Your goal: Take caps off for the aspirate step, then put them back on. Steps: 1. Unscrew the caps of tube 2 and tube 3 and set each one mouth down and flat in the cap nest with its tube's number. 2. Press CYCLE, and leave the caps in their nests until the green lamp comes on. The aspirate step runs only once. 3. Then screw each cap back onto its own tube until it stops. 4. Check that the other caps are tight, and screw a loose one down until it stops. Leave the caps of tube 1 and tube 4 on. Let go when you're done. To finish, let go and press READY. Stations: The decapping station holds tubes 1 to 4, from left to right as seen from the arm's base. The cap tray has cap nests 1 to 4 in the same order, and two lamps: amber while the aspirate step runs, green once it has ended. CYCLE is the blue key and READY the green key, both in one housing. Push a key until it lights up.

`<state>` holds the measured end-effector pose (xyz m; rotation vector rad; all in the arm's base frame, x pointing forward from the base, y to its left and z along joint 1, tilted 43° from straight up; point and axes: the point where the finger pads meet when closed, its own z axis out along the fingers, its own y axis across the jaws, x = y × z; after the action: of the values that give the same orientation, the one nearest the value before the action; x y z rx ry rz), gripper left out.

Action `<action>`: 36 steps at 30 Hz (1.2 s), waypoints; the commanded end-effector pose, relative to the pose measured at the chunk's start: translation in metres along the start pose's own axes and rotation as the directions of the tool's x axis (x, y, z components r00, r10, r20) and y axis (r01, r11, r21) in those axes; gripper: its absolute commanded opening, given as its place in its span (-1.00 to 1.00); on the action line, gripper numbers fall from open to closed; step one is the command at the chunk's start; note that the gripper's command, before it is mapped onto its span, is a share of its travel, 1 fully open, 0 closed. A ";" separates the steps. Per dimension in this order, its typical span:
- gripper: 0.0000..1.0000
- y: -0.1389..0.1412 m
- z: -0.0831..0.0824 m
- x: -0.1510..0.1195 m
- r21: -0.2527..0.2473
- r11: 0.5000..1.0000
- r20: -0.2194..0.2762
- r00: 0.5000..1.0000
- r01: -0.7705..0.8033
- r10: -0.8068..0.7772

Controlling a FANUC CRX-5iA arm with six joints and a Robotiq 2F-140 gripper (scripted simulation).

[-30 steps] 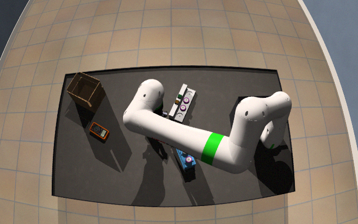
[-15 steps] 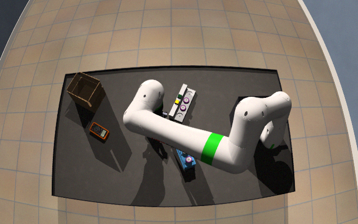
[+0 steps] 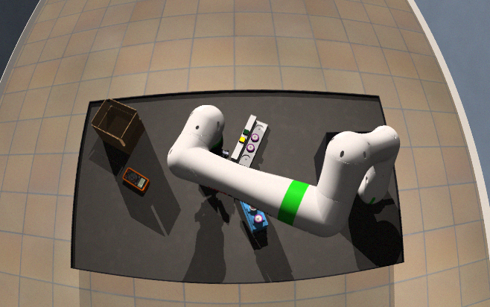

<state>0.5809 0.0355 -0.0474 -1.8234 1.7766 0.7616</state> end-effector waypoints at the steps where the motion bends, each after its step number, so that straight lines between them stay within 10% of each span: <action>1: -0.80 0.000 -0.004 0.000 0.001 1.000 -0.001 1.000 0.000 0.000; 4: -0.80 0.000 -0.005 0.000 0.001 1.000 -0.001 1.000 0.000 0.000; 5: 1.00 0.004 -0.004 0.007 0.001 0.997 -0.001 0.997 0.083 -0.083; 17: 1.00 0.029 0.001 0.050 -0.001 0.846 -0.001 0.846 0.534 -0.534; 29: 1.00 0.063 0.009 0.108 0.000 0.385 -0.001 0.385 0.923 -0.923; 36: 1.00 0.082 0.013 0.140 0.000 0.385 -0.001 0.385 0.923 -0.923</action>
<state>0.5068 -0.0490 -0.1365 -2.3704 0.4638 0.2732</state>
